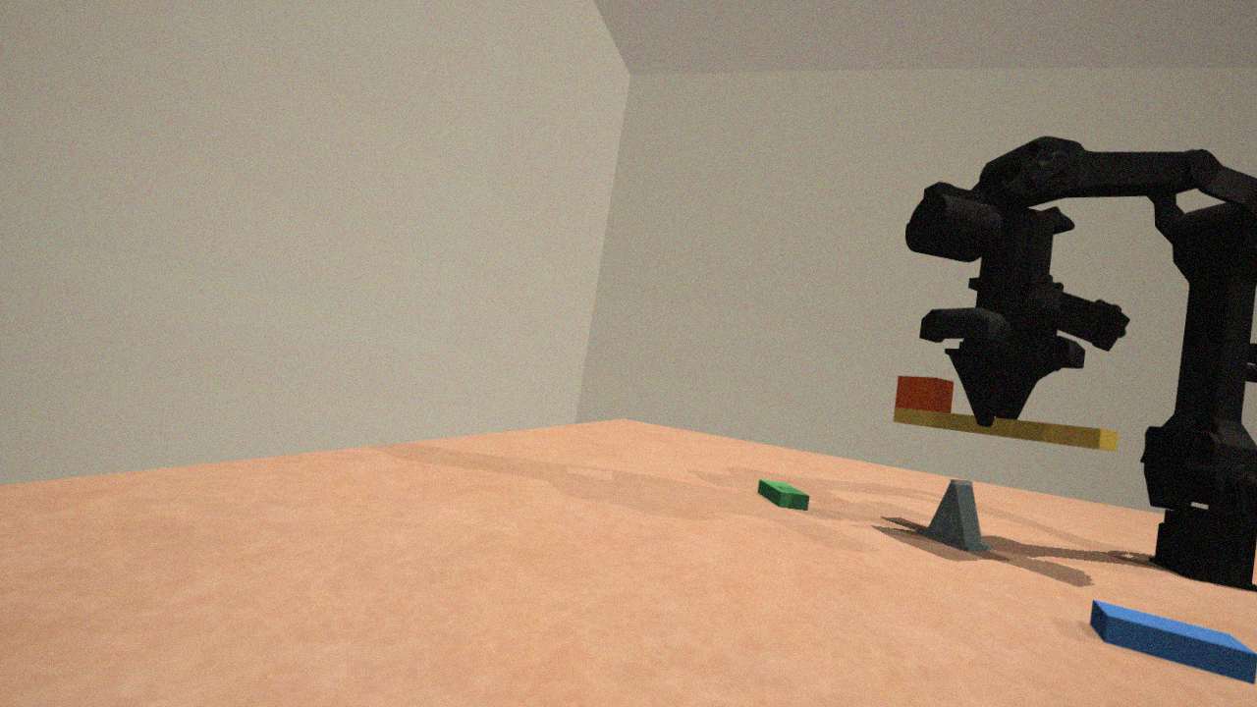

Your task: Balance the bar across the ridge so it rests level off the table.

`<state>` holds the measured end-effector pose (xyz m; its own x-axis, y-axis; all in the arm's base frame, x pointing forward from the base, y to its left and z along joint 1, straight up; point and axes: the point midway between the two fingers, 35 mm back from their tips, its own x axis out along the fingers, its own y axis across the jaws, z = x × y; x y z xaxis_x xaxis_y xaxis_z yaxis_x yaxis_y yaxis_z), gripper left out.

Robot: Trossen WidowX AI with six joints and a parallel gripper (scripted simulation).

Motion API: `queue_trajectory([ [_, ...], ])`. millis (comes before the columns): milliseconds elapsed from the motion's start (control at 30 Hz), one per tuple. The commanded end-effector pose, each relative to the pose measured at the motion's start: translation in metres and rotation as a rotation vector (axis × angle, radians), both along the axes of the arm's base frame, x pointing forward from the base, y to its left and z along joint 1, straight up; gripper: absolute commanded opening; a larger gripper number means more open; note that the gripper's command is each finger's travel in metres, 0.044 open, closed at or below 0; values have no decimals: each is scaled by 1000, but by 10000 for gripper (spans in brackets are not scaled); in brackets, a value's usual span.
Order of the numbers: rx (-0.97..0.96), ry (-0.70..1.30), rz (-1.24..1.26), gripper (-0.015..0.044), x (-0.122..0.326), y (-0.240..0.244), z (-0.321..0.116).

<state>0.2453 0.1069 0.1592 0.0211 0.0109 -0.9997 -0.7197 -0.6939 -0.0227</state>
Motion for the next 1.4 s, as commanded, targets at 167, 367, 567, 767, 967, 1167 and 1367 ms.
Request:
queue_trajectory([
  [167, -2, 1, -2, 0, -2, 2, -13],
  [367, -2, 1, -1, 0, -2, 2, -23],
  [567, -2, 1, -1, 0, -2, 1, -32],
  [767, -2, 1, 0, 0, -2, 1, -42],
  [967, -2, 1, 0, 0, -2, 1, -43],
  [1167, -2, 1, 0, 0, -2, 1, -42],
  [1367, -2, 1, 0, 0, -2, 0, -43],
])
